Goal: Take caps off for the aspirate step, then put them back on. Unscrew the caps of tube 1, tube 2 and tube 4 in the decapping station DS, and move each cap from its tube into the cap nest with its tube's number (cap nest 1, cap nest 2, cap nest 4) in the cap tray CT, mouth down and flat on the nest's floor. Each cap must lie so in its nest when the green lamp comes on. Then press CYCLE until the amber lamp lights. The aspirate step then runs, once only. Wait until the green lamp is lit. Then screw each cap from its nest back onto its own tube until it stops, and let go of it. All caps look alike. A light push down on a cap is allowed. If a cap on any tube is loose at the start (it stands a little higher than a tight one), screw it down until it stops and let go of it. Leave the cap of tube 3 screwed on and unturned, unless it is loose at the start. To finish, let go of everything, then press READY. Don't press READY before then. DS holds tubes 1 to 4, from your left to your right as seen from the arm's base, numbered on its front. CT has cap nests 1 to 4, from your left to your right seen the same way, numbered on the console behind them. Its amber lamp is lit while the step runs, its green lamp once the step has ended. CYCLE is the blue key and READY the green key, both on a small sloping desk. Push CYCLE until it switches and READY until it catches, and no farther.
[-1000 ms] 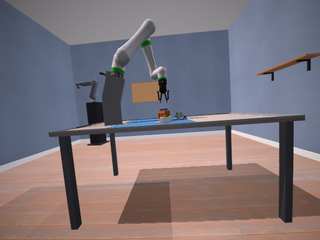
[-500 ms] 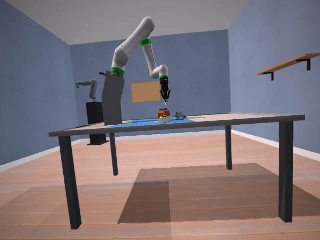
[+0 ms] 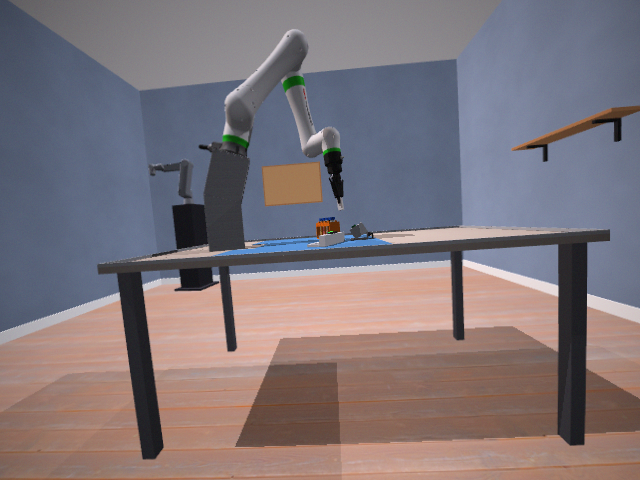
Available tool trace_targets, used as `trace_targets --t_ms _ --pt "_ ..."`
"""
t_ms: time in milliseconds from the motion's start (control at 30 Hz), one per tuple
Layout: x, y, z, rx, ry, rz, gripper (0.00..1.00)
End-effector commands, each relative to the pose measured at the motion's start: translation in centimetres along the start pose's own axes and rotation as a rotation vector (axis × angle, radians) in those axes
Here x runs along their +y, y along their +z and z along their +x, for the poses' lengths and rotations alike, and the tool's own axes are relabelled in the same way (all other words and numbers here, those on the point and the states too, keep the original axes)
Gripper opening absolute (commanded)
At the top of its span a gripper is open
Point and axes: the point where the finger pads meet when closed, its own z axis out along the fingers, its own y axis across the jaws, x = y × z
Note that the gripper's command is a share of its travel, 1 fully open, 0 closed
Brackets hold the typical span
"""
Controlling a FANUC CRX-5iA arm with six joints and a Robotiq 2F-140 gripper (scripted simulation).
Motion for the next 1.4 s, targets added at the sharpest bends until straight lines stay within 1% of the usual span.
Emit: trace_targets --t_ms 0,33,67,100,133,167,200,233,267,300,333,367,400,500,600,633,667,700,733,767,800,833,867,900,933,967,1000,1067,1133,1167,1200,1233,1267,1300,1333,1367 --pt "-0.2 0.1 -0.4 0.103 -0.258 -0.027 0.0" --pt "-0.2 0.1 -0.4 0.11 -0.275 -0.029 0.0" --pt "-0.2 0.1 -0.4 0.101 -0.339 -0.031 0.0" --pt "-0.2 0.1 -0.4 0.109 -0.358 -0.033 0.0" --pt "-0.2 0.1 -0.4 0.102 -0.427 -0.036 0.0" --pt "-0.2 0.1 -0.4 0.108 -0.441 -0.038 0.0" --pt "-0.2 0.1 -0.4 0.102 -0.515 -0.041 0.0" --pt "-0.2 0.1 -0.4 0.106 -0.524 -0.042 0.0" --pt "-0.2 0.1 -0.4 0.103 -0.603 -0.046 0.0" --pt "-0.2 0.1 -0.4 0.105 -0.608 -0.047 0.0" --pt "-0.2 0.1 -0.4 0.103 -0.69 -0.051 0.0" --pt "-0.2 0.1 -0.4 0.103 -0.691 -0.052 0.0" --pt "-0.2 0.1 -0.4 0.102 -0.774 -0.056 0.0" --pt "-0.2 0.1 -0.4 0.102 -0.774 -0.056 0.0" --pt "-0.2 0.1 -0.4 0.089 -1.008 -0.067 0.0" --pt "-0.2 0.1 -0.4 0.096 -1.024 -0.07 0.0" --pt "-0.2 0.1 -0.4 0.086 -1.091 -0.071 0.0" --pt "-0.2 0.1 -0.4 0.093 -1.107 -0.074 0.0" --pt "-0.2 0.1 -0.4 0.087 -1.181 -0.077 0.0" --pt "-0.2 0.1 -0.4 0.091 -1.19 -0.079 0.0" --pt "-0.2 0.1 -0.4 0.087 -1.272 -0.083 0.0" --pt "-0.2 0.1 -0.4 0.088 -1.273 -0.083 0.0" --pt "-0.2 0.1 -0.4 0.085 -1.357 -0.087 0.0" --pt "-0.2 0.1 -0.4 0.085 -1.357 -0.087 0.0" --pt "-0.2 0.1 -0.4 0.083 -1.44 -0.092 0.0" --pt "-0.2 0.1 -0.4 0.083 -1.44 -0.092 0.0" --pt "-0.2 0.1 -0.4 0.08 -1.523 -0.096 0.0" --pt "-0.2 0.1 -0.4 0.08 -1.523 -0.096 0.0" --pt "-0.2 0.1 -0.4 0.073 -1.69 -0.105 0.0" --pt "-0.2 0.1 -0.4 0.073 -1.69 -0.105 0.0" --pt "-0.2 0.1 -0.4 0.069 -1.773 -0.109 0.0" --pt "-0.2 0.1 -0.4 0.069 -1.773 -0.109 0.0" --pt "-0.5 0.6 -1.0 0.066 -1.856 -0.114 0.0" --pt "-0.5 0.6 -1.0 0.066 -1.856 -0.114 0.0" --pt "-0.8 1.1 -1.6 0.062 -1.939 -0.118 0.0" --pt "-1.1 1.7 -2.2 0.061 -1.961 -0.119 0.0"
